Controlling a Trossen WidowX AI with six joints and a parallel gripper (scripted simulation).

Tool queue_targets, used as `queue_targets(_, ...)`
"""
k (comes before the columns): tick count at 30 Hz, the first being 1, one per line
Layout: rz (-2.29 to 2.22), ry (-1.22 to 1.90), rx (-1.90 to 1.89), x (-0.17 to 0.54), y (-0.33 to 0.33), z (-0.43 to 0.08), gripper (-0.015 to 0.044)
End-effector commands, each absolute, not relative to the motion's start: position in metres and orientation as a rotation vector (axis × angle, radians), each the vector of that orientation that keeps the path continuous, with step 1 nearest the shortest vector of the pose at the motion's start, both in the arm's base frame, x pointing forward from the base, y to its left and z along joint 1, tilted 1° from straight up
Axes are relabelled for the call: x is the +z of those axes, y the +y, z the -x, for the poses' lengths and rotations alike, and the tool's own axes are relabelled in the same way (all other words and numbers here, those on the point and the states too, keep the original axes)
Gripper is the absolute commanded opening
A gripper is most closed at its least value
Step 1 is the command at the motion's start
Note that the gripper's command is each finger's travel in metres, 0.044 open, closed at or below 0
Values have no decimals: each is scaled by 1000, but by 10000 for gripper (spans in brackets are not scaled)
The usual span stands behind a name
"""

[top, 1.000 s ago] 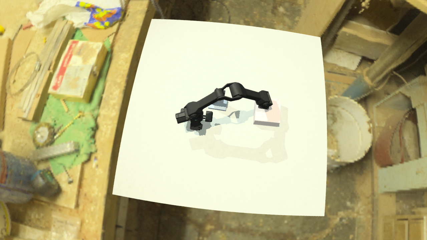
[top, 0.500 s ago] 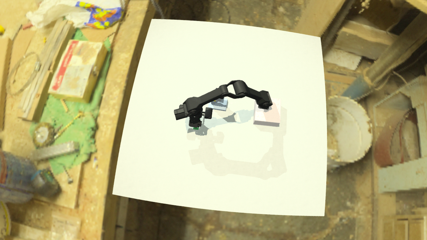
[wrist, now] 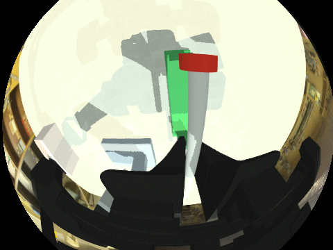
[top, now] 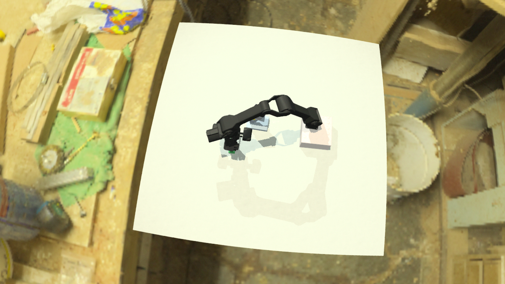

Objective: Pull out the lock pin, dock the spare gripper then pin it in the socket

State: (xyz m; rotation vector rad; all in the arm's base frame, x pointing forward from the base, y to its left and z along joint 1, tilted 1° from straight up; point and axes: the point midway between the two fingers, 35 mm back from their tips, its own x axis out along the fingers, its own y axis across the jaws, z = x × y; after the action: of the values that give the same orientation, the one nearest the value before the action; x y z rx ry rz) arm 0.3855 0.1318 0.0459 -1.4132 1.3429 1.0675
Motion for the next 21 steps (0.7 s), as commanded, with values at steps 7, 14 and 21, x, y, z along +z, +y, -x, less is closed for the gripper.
queue_targets(7,1406,1345,1068,54,136,-358,0)
queue_targets(14,1400,1349,1066,58,137,-337,0)
queue_targets(21,1393,1354,1063,62,137,-316,0)
